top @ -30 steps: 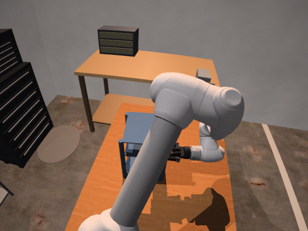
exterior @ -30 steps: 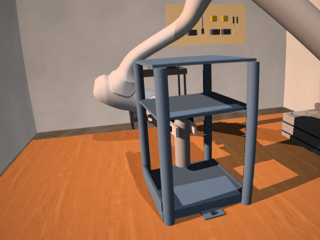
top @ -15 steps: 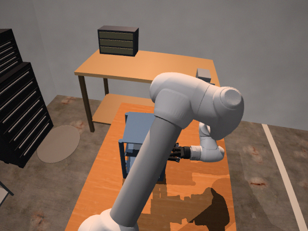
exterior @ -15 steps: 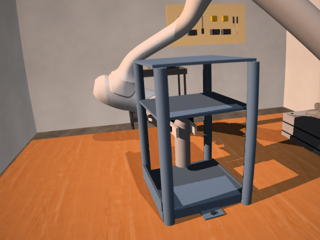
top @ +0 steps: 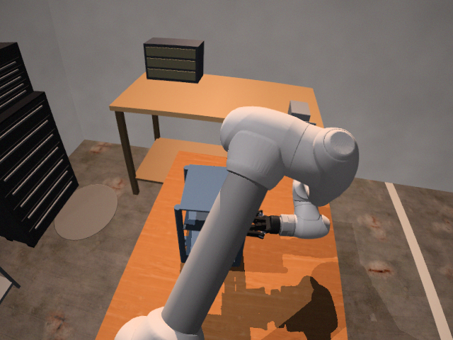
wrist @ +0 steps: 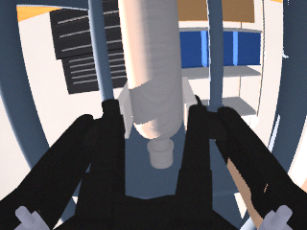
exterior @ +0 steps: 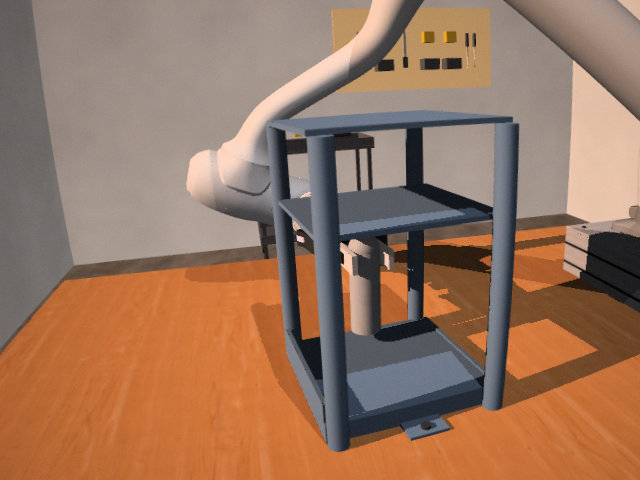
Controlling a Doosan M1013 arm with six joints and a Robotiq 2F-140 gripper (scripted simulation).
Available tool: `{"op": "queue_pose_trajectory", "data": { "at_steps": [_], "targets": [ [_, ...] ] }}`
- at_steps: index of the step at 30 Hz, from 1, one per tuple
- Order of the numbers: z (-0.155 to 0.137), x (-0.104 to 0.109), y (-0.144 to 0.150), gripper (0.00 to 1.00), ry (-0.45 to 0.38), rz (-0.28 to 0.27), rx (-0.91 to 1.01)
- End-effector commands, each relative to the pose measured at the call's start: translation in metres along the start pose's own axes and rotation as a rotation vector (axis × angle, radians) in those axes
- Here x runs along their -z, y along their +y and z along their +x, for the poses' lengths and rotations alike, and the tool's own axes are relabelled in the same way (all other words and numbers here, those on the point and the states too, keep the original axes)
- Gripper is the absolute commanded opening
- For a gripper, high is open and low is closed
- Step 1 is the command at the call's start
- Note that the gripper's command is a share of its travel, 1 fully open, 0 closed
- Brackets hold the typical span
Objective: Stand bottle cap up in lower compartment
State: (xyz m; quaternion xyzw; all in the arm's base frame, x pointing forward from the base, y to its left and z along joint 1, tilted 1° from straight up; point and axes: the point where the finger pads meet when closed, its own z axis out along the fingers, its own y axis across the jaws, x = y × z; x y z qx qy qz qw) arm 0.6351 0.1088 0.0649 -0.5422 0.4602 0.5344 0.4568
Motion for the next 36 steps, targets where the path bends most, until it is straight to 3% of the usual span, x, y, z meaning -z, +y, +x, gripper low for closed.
{"op": "queue_pose_trajectory", "data": {
  "at_steps": [1,36],
  "targets": [
    [0.0012,-0.0023,-0.0005,0.00,0.004,0.005,0.005],
    [0.0027,-0.0071,-0.0009,0.00,0.004,0.005,0.005]
  ]
}}
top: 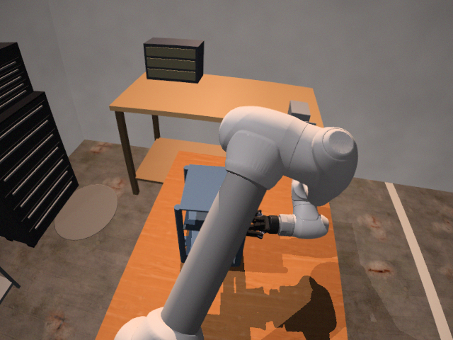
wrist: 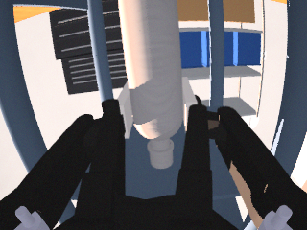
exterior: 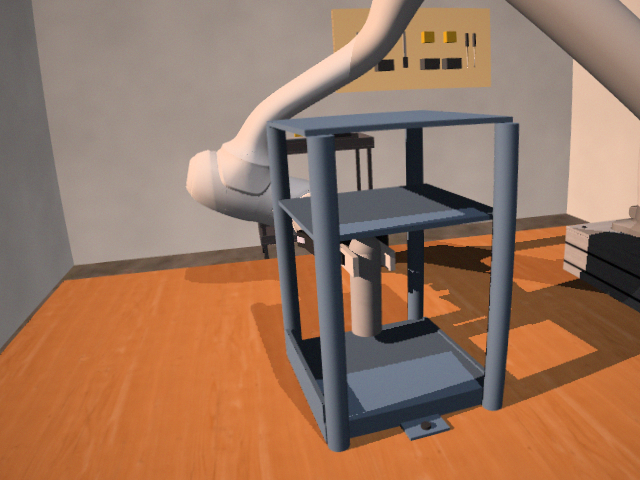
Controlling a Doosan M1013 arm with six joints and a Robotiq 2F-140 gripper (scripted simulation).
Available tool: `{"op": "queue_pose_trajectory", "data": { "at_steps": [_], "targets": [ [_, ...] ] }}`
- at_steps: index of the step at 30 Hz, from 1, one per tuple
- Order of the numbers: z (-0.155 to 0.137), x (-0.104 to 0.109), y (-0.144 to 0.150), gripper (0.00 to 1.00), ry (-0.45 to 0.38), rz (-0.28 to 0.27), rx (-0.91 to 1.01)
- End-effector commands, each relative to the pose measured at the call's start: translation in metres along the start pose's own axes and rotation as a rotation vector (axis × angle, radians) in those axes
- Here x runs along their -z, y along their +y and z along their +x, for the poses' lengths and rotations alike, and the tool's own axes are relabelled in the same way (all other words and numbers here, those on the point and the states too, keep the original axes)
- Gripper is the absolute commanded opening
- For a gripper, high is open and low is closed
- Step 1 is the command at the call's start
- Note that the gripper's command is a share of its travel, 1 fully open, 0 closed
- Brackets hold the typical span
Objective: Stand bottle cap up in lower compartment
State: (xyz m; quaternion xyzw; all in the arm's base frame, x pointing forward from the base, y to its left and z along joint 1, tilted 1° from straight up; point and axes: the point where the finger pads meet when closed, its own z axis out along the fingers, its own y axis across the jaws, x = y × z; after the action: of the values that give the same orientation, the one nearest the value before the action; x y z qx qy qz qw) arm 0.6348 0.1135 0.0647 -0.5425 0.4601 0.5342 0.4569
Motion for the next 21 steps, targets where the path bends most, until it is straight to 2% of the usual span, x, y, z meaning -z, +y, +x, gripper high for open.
{"op": "queue_pose_trajectory", "data": {
  "at_steps": [1,12,21],
  "targets": [
    [0.004,-0.002,0.000,0.00,0.004,0.006,0.004],
    [0.019,-0.002,-0.001,0.00,0.004,0.006,0.004],
    [0.021,-0.002,-0.001,0.00,0.004,0.006,0.004]
  ]
}}
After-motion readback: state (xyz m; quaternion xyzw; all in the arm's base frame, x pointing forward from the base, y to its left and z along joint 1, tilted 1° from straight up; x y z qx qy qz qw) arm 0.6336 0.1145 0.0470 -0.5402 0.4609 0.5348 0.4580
